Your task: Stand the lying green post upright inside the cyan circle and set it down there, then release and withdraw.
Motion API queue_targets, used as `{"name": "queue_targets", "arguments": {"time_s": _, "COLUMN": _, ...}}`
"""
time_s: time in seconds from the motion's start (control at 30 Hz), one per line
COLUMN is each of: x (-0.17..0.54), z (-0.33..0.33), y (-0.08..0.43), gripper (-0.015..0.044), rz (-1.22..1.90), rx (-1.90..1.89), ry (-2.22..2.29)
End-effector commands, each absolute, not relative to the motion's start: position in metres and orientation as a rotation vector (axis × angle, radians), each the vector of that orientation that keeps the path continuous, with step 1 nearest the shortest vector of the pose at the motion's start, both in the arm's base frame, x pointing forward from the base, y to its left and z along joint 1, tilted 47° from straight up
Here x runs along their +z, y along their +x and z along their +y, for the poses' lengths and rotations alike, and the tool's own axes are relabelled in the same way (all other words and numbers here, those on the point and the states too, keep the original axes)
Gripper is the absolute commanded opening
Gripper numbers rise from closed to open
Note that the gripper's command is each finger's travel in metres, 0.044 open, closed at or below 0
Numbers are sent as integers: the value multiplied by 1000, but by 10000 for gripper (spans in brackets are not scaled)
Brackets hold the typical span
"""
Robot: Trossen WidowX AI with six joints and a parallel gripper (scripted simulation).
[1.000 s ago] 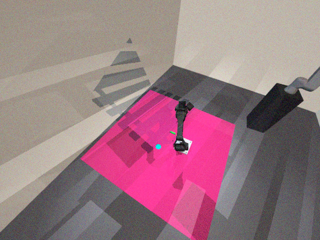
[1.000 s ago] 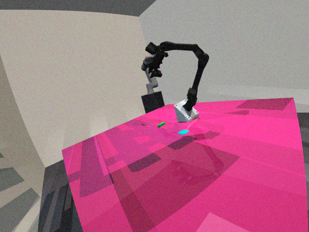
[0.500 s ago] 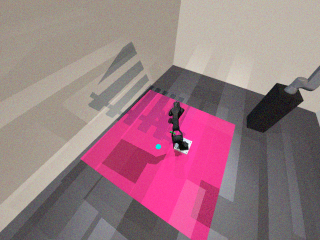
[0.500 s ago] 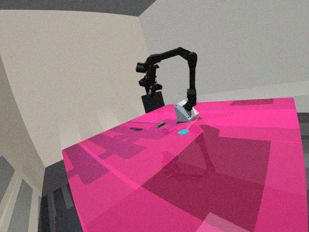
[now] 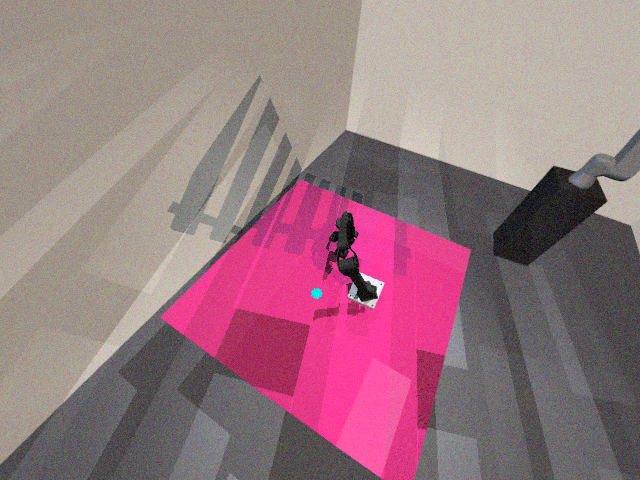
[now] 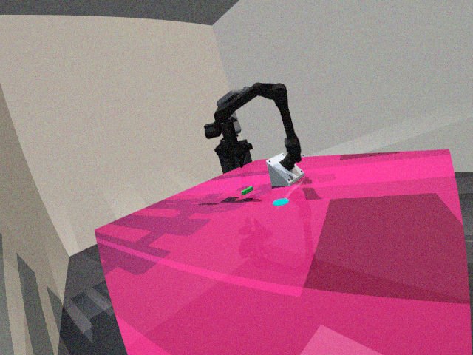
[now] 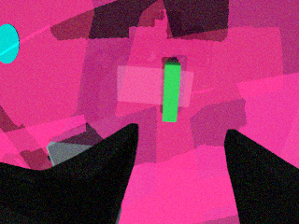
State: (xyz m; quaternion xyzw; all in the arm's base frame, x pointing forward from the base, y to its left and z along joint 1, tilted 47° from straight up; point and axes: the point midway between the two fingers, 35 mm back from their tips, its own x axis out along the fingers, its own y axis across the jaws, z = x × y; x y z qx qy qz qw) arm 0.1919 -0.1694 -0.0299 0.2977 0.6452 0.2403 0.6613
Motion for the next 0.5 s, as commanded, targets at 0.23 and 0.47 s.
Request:
{"name": "queue_targets", "arguments": {"time_s": 0.23, "x": -100, "z": -97, "y": 202, "gripper": 233, "rz": 1445, "rx": 559, "ry": 686}}
{"name": "queue_targets", "arguments": {"time_s": 0.47, "x": -112, "z": -81, "y": 200, "gripper": 233, "rz": 1444, "rx": 563, "ry": 688}}
